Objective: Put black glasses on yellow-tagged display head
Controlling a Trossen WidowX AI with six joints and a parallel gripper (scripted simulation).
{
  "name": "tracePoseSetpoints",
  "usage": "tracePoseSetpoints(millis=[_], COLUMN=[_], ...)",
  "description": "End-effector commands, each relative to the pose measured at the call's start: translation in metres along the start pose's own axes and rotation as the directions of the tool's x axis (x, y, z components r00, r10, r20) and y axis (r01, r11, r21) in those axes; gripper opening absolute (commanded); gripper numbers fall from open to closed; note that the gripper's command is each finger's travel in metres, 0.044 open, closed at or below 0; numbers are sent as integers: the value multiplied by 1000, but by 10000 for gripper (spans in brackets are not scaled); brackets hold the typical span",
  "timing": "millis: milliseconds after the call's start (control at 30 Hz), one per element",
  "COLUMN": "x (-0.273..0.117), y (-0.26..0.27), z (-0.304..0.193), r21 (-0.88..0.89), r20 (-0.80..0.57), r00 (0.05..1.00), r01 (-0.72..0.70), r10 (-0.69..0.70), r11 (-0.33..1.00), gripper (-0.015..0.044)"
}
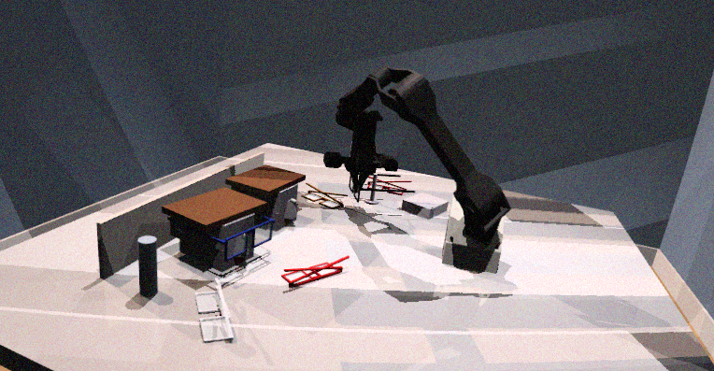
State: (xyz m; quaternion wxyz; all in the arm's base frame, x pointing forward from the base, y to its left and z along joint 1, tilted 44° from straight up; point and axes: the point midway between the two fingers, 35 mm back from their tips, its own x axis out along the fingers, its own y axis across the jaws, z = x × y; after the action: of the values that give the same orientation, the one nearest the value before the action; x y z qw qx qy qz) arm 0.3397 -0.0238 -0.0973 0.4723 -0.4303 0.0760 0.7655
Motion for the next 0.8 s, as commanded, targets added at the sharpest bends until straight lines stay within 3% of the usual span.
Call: tracePoseSetpoints(millis=[0, 233, 600, 767], x=[0, -4, -57, -60], y=[0, -1, 0, 0], z=[-2, -5, -10, -10], r21=[3, 3, 3, 8], r20=[2, 2, 0, -1], r00=[1000, 1000, 1000, 1000], r01=[3, 3, 2, 0], r10=[-3, -3, -2, 0], r11=[1000, 1000, 1000, 1000], gripper=[0, 0, 0, 0])
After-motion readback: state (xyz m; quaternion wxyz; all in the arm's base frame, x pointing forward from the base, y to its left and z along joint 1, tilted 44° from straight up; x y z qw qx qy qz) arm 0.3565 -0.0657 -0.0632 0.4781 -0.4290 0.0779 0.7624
